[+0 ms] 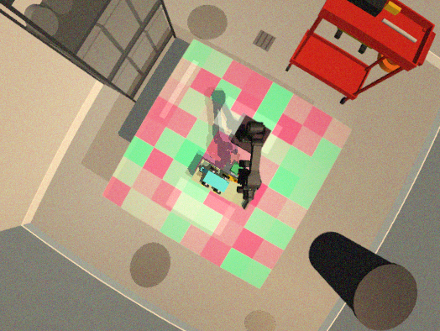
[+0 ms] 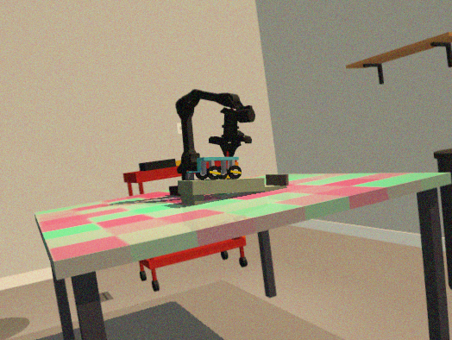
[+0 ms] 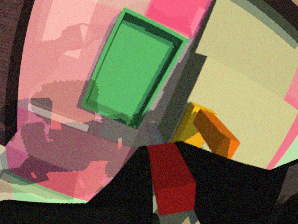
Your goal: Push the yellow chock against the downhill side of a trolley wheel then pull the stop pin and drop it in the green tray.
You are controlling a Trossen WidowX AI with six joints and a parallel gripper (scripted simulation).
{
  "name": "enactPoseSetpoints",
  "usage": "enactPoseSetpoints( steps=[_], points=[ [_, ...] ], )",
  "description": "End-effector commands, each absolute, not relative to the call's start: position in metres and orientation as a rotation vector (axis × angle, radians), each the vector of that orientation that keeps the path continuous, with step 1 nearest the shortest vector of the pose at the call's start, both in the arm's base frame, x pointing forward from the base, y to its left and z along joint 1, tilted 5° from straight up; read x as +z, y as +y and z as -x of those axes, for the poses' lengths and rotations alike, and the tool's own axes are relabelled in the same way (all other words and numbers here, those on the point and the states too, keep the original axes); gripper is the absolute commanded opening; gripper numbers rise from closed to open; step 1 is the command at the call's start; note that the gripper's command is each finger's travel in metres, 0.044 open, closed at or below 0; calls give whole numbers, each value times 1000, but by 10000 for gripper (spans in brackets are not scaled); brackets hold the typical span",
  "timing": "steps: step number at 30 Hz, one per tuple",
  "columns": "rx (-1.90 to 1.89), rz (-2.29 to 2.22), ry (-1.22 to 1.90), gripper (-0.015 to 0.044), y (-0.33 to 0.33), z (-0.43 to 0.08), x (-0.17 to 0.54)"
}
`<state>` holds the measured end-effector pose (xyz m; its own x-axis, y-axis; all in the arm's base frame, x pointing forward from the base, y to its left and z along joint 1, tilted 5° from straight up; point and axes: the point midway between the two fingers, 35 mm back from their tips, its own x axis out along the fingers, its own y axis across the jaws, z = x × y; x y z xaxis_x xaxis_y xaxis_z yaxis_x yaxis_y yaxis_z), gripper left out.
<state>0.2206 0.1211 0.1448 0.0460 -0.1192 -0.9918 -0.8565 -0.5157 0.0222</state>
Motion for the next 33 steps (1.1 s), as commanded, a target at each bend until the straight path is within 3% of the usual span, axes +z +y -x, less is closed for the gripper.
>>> enactPoseSetpoints(
  steps=[1, 33],
  points=[
    [1623, 1775, 876, 0, 120, -221, 146],
    [2132, 2180, -31, 0, 114, -222, 147]
  ],
)
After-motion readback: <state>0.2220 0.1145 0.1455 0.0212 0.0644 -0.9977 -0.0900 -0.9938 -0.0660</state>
